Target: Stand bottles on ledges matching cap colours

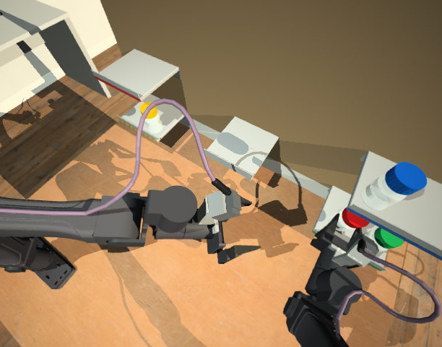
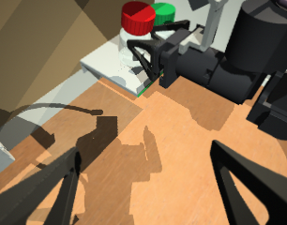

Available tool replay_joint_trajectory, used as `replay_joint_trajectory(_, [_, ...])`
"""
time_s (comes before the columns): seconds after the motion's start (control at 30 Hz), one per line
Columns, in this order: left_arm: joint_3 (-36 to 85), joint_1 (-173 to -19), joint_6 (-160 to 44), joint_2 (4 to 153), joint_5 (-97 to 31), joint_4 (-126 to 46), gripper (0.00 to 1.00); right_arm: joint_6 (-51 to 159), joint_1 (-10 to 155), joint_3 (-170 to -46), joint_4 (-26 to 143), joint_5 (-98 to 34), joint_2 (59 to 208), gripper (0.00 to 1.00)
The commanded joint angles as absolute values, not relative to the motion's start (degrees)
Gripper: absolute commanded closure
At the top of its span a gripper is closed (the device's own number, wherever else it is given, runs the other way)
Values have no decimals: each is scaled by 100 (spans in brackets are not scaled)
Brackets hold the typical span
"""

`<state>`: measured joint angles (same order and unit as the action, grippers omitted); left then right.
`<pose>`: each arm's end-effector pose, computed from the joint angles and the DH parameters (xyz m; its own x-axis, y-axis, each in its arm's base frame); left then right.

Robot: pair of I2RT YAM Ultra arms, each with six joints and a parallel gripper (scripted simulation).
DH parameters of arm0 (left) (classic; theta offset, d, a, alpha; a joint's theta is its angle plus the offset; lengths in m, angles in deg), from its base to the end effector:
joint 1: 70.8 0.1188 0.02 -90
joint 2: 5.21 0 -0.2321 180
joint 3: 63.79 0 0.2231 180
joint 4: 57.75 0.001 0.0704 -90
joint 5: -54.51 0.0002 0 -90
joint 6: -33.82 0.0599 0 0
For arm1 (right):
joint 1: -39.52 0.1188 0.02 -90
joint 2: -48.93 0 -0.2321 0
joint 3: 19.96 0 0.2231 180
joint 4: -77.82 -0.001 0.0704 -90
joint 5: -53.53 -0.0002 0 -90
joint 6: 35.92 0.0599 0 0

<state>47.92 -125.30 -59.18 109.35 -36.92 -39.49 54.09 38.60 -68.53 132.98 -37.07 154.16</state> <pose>0.2696 -0.3737 0.2717 -0.2507 0.2614 -0.9321 0.7883 0.6140 -0.0398 0.3338 -0.0050 0.1528 -0.0262 0.0006 -0.9997 0.0265 0.9996 -0.0001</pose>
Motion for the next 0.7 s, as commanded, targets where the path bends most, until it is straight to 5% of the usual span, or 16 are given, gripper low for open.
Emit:
replay_joint_trajectory(0.0, [4970,-12475,-5938,10788,-3710,-3992,0,5433,3905,-6791,13592,-3770,15181,51])
replay_joint_trajectory(0.67, [4970,-12475,-5938,10788,-3710,-3992,0,5432,3865,-6109,13817,-3741,14773,51])
